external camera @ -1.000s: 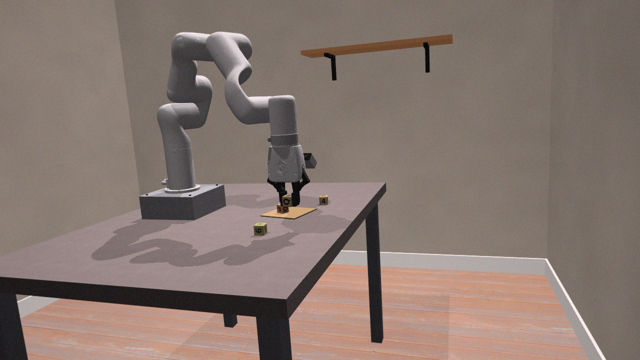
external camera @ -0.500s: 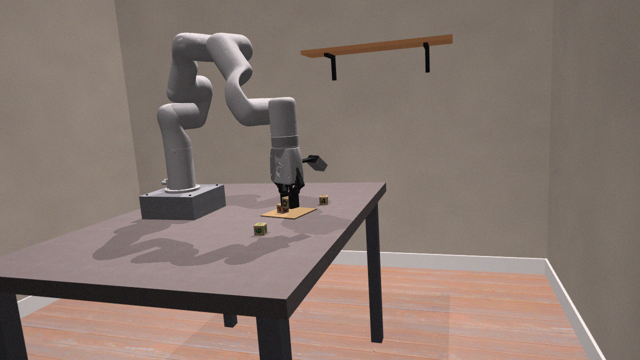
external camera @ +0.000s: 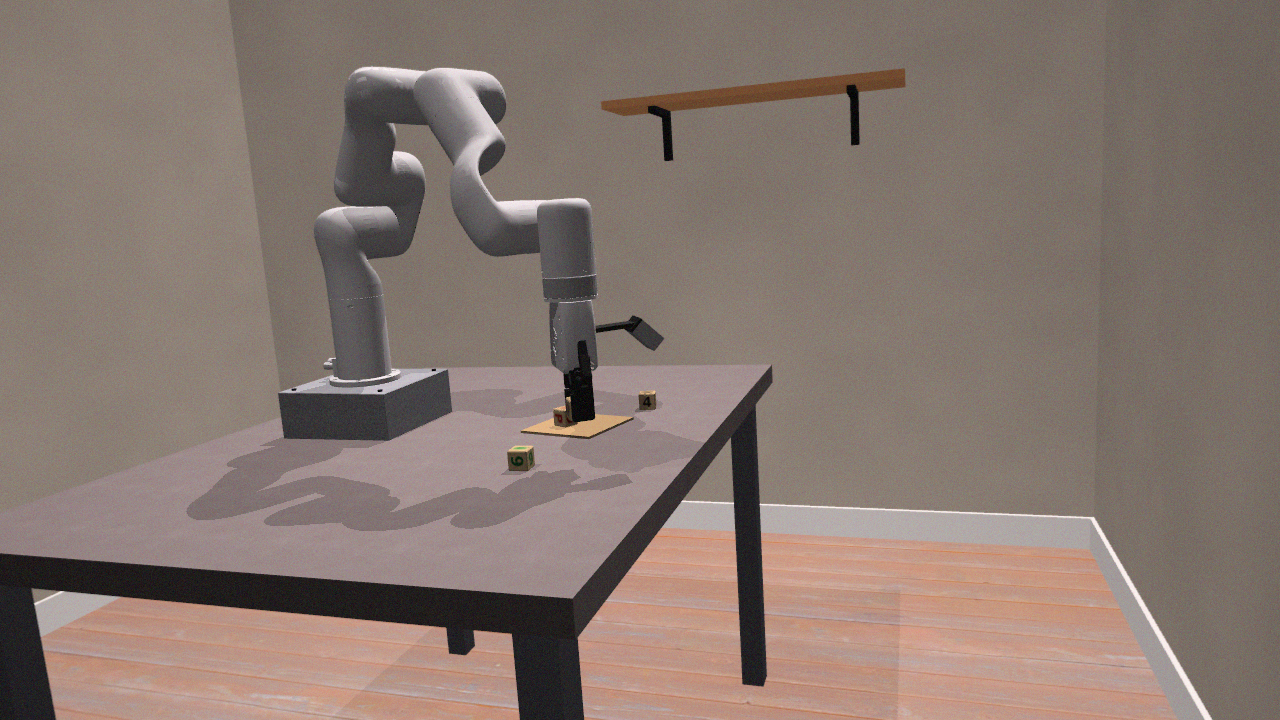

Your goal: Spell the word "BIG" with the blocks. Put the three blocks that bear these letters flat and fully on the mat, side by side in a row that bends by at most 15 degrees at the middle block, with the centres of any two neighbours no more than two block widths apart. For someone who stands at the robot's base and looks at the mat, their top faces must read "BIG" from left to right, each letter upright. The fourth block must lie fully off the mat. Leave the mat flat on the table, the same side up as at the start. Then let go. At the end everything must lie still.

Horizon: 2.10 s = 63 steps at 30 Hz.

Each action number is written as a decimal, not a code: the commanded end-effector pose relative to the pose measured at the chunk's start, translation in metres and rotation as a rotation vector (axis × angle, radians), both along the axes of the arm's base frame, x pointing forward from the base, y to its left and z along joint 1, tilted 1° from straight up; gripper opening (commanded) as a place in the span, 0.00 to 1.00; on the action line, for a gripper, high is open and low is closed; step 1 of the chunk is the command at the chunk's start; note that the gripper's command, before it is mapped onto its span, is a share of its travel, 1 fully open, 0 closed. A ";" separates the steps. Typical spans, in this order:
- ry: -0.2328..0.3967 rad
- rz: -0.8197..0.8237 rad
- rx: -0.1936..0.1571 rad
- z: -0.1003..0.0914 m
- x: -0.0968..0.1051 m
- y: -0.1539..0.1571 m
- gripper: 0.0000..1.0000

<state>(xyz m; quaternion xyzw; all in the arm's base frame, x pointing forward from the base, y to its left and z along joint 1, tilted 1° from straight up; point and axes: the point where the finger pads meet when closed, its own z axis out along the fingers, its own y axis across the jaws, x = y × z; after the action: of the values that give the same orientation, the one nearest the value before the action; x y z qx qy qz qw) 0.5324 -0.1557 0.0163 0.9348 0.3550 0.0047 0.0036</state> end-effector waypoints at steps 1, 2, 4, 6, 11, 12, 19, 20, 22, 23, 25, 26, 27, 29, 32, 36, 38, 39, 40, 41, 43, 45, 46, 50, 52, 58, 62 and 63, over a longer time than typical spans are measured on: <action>-0.005 -0.139 0.001 0.000 0.001 0.000 0.27; -0.005 -0.169 0.001 0.000 0.001 0.000 0.27; -0.005 -0.232 0.002 -0.001 0.001 0.000 0.27; -0.006 -0.293 0.003 -0.002 0.001 0.000 0.27; -0.006 -0.447 0.005 -0.004 0.001 0.000 0.27; -0.006 -0.477 0.005 -0.004 0.001 0.000 0.27; -0.007 -0.652 0.008 -0.006 0.001 0.000 0.27; -0.007 -0.684 0.008 -0.007 0.001 0.000 0.27; -0.007 -0.746 0.009 -0.007 0.001 0.000 0.27; -0.007 -0.776 0.009 -0.008 0.001 0.000 0.27; -0.008 -0.837 0.010 -0.008 0.001 0.000 0.27; -0.008 -0.868 0.011 -0.009 0.001 0.000 0.27; -0.008 -0.894 0.011 -0.009 0.001 0.000 0.27; -0.008 -0.938 0.011 -0.010 0.001 0.000 0.27; -0.008 -0.955 0.012 -0.010 0.001 0.000 0.27; -0.008 -0.995 0.012 -0.010 0.001 0.000 0.27; -0.008 -1.005 0.012 -0.011 0.001 0.000 0.27; -0.008 -1.008 0.012 -0.011 0.001 0.000 0.27; -0.008 -1.009 0.012 -0.011 0.001 0.000 0.27; -0.008 -1.010 0.012 -0.011 0.001 0.000 0.27; -0.008 -1.010 0.013 -0.011 0.001 0.000 0.27; -0.012 -1.010 0.013 -0.011 0.001 0.000 0.27; -0.017 -1.010 0.015 -0.011 0.001 0.000 0.27; -0.037 -1.010 0.019 -0.011 0.001 0.000 0.27; -0.070 -1.009 0.026 -0.011 0.001 0.000 0.27; -0.249 -1.002 0.066 -0.012 0.001 -0.001 0.27; -0.349 -0.996 0.088 -0.012 0.000 -0.001 0.27; -0.374 -0.994 0.093 -0.012 0.000 -0.001 0.27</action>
<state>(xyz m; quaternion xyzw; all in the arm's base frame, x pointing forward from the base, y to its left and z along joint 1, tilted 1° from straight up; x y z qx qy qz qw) 0.5301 -0.1558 0.0048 0.9818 -0.1398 0.1272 0.0185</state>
